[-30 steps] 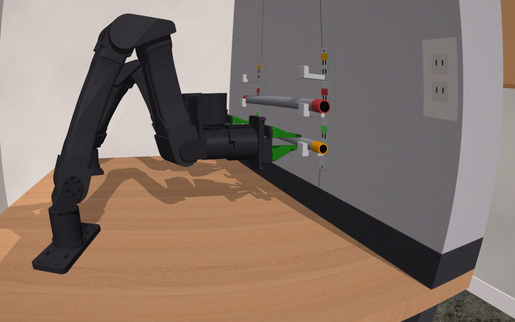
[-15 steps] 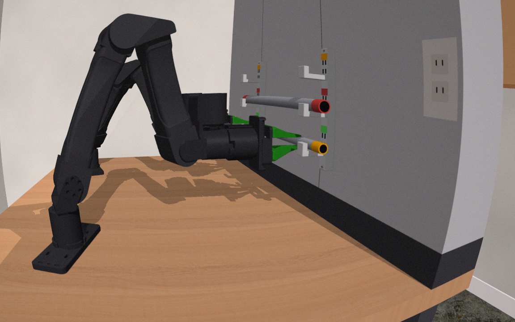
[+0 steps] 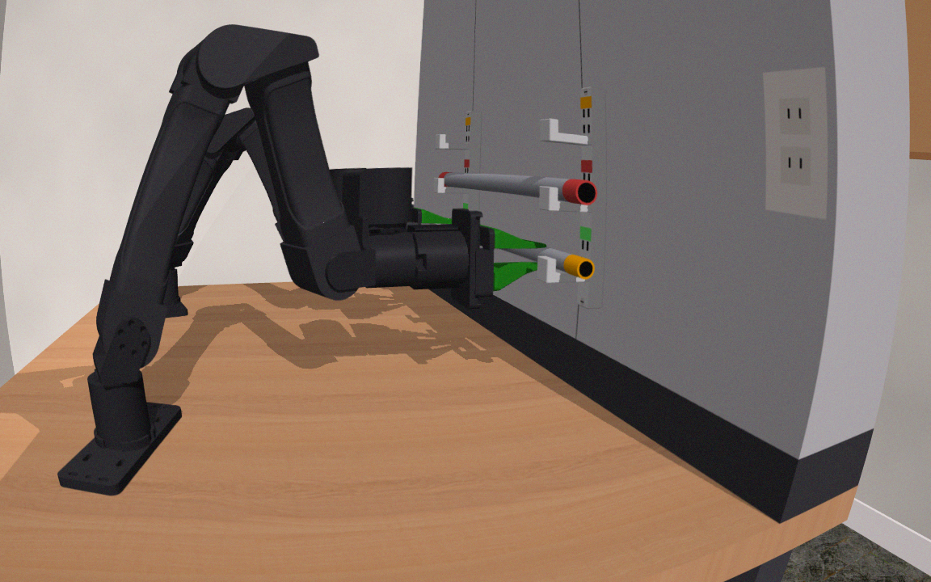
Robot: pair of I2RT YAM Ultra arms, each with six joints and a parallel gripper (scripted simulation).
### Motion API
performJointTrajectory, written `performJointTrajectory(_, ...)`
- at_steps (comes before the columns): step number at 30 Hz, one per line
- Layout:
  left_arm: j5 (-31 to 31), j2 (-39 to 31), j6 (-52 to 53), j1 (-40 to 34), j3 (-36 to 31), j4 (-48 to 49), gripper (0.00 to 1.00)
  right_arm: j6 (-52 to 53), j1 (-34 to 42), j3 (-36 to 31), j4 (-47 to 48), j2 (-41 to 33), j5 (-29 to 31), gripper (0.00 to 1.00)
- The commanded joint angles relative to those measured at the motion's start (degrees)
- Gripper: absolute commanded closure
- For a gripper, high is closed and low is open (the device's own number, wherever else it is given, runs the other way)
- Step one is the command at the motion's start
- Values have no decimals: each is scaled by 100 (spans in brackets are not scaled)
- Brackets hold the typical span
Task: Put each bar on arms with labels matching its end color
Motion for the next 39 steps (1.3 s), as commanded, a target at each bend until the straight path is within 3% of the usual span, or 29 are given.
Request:
performJointTrajectory(1, 63, 74, -7, 55, 177, -137, 100, 51, -53, 189, -241, 31, -55, 100)
performJointTrajectory(39, 82, -72, -1, 77, 310, -407, 100, 45, -71, 320, -594, -205, -74, 100)
